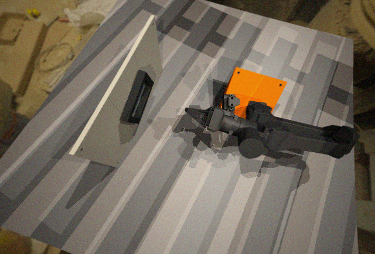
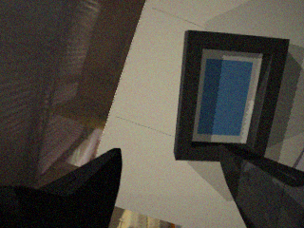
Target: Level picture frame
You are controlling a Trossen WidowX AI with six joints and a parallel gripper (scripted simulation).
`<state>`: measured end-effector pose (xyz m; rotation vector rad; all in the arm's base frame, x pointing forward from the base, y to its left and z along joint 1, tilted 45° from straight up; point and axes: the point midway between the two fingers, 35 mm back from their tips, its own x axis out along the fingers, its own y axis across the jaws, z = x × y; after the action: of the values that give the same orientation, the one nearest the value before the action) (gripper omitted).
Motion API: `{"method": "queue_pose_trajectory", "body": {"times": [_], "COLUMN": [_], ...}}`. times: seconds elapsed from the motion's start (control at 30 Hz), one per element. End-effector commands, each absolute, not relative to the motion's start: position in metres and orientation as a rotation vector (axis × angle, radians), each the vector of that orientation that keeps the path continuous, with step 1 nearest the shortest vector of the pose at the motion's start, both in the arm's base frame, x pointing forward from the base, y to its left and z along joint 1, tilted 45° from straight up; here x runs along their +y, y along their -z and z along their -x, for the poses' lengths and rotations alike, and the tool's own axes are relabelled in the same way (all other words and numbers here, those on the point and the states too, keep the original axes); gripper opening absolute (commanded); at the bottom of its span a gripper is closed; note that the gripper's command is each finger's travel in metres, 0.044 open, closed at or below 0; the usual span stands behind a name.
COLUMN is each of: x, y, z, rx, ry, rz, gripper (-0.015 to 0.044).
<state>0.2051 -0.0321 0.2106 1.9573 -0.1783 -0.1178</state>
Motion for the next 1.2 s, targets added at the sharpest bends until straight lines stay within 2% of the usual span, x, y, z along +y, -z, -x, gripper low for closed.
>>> {"method": "queue_pose_trajectory", "body": {"times": [0.0,0.83,1.17], "x": [-0.032,-0.032,-0.023], "y": [-0.211,-0.211,-0.197], "z": [-0.205,-0.206,-0.255], "rx": [-0.177,-0.178,-0.187], "ry": [0.116,0.118,0.107], "rz": [-1.954,-1.959,-2.041], "gripper": [0.0260,0.0260,0.0260]}}
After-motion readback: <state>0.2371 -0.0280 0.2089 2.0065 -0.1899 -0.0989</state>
